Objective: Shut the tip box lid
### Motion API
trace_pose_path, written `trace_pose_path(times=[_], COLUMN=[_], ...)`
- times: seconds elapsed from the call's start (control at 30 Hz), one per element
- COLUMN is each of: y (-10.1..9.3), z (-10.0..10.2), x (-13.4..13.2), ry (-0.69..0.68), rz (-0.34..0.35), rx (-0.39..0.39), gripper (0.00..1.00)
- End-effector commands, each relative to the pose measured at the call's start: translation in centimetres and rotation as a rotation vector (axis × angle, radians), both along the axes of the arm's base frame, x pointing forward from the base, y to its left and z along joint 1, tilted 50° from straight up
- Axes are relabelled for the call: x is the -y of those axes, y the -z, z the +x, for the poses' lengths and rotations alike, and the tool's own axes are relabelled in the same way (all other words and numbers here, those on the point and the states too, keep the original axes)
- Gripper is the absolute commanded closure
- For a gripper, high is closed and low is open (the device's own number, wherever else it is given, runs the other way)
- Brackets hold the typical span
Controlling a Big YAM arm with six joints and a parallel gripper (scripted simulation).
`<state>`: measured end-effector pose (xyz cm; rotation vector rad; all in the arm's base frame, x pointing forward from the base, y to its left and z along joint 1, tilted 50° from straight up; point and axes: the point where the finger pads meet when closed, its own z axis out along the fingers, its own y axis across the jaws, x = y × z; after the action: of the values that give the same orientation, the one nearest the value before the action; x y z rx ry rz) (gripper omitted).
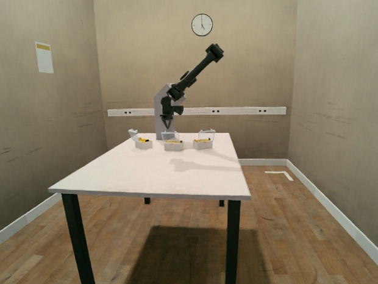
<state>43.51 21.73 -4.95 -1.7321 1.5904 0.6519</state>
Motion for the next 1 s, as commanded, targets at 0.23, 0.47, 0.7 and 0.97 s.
trace_pose_path(times=[0.23, 0.47, 0.7, 0.97], y=[-0.4, 0.7, 1.4, 2.1], z=[0.5, 0.5, 0.5, 0.5], x=[0.1, -1.5, -2.3, -3.1], ry=[0.003, -0.008, -0.008, -0.008], rz=[0.003, 0.003, 0.002, 0.002], rx=[0.012, 0.006, 0.005, 0.003], gripper=[1.00, 1.00, 1.00, 1.00])
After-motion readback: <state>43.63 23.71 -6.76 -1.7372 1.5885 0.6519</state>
